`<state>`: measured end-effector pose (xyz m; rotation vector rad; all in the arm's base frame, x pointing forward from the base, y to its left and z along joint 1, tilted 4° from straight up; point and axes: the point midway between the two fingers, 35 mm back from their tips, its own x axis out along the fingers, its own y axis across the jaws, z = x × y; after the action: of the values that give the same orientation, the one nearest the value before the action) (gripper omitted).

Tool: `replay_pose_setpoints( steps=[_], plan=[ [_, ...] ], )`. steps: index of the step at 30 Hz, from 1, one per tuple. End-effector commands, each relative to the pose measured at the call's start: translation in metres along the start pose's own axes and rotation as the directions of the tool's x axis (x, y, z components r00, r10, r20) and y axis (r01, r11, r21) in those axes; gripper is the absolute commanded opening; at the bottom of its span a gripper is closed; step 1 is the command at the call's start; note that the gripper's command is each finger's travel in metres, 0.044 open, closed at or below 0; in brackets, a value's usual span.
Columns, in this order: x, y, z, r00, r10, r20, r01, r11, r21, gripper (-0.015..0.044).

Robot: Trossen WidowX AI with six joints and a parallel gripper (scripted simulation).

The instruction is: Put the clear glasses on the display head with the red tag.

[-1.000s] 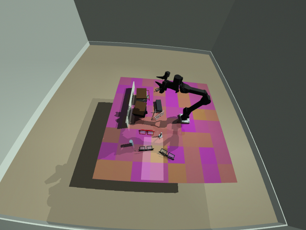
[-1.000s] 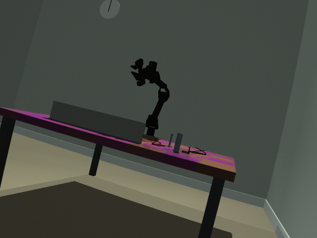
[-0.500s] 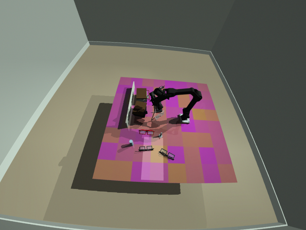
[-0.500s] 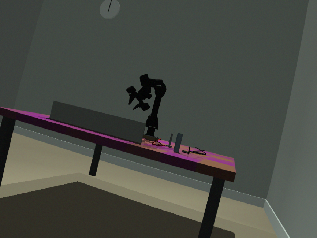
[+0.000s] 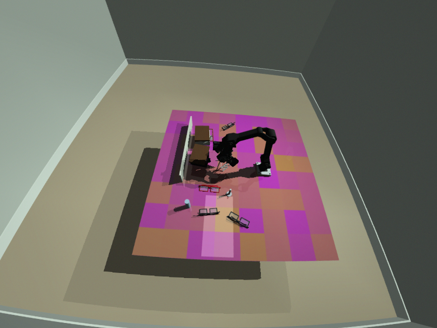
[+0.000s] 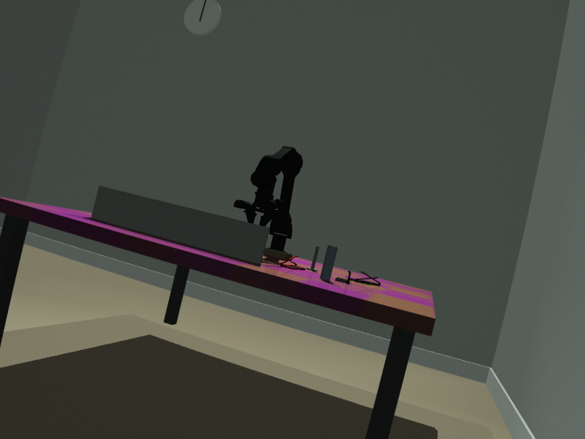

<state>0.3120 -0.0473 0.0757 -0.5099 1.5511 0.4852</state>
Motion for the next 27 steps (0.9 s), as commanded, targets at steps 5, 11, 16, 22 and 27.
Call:
replay_pose_setpoints(
  steps=[5,11,16,22,27],
  plan=[
    [0.0,0.0,0.001,1.0,0.007,0.0,-0.007,1.0,0.007,0.012],
    [0.005,0.0,0.002,1.0,0.007,0.0,-0.007,1.0,0.007,0.012],
    [0.013,0.001,0.002,1.0,0.007,0.0,-0.007,1.0,0.007,0.012],
    [0.023,0.001,0.003,1.0,0.007,0.0,-0.007,1.0,0.007,0.012],
    [0.032,0.002,0.003,1.0,0.007,0.0,-0.007,1.0,0.007,0.012]
  ],
)
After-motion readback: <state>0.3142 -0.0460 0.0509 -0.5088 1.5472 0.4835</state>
